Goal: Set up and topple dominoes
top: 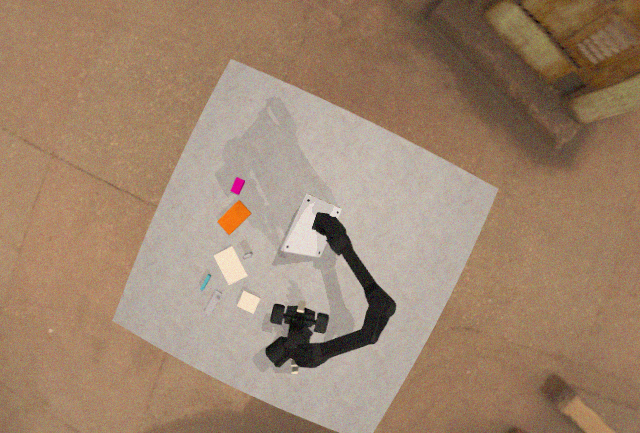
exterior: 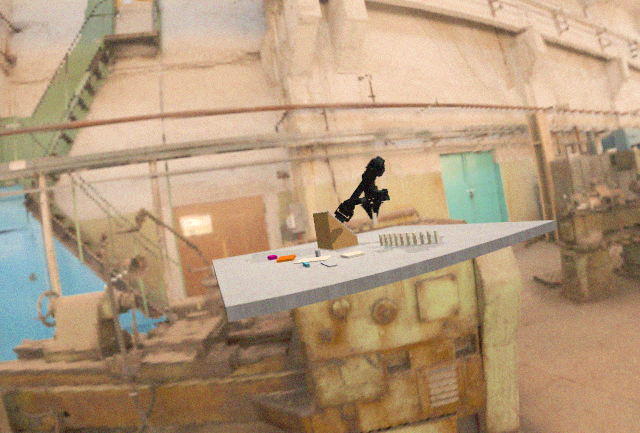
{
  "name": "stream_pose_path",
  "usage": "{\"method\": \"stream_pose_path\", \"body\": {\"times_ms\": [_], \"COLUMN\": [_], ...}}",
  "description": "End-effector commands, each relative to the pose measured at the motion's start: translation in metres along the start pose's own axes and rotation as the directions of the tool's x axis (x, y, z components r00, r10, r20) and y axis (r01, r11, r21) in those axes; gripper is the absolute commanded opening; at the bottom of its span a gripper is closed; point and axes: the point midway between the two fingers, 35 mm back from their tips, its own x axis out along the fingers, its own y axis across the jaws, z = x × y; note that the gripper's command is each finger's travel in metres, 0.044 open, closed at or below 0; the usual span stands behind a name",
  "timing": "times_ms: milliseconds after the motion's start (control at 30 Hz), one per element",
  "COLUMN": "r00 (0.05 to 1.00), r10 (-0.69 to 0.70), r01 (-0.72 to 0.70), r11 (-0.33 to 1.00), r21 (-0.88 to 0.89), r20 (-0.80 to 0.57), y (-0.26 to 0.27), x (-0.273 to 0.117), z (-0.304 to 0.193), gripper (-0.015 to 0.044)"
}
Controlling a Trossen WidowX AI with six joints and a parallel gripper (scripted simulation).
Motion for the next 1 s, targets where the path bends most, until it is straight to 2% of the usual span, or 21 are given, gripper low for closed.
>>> {"method": "stream_pose_path", "body": {"times_ms": [0, 467, 900, 967], "r00": [1.000, 1.000, 1.000, 1.000], "r10": [0.008, 0.020, 0.022, 0.022], "r01": [-0.008, -0.020, -0.022, -0.022], "r11": [1.000, 1.000, 1.000, 1.000], "r21": [0.006, 0.004, 0.004, 0.004], "r20": [-0.004, -0.002, -0.002, -0.002], "y": [0.001, 0.008, 0.008, 0.008], "x": [0.020, 0.090, 0.094, 0.094], "z": [0.000, -0.006, -0.007, -0.007], "gripper": [0.0107, 0.0107, 0.0107, 0.0160]}}
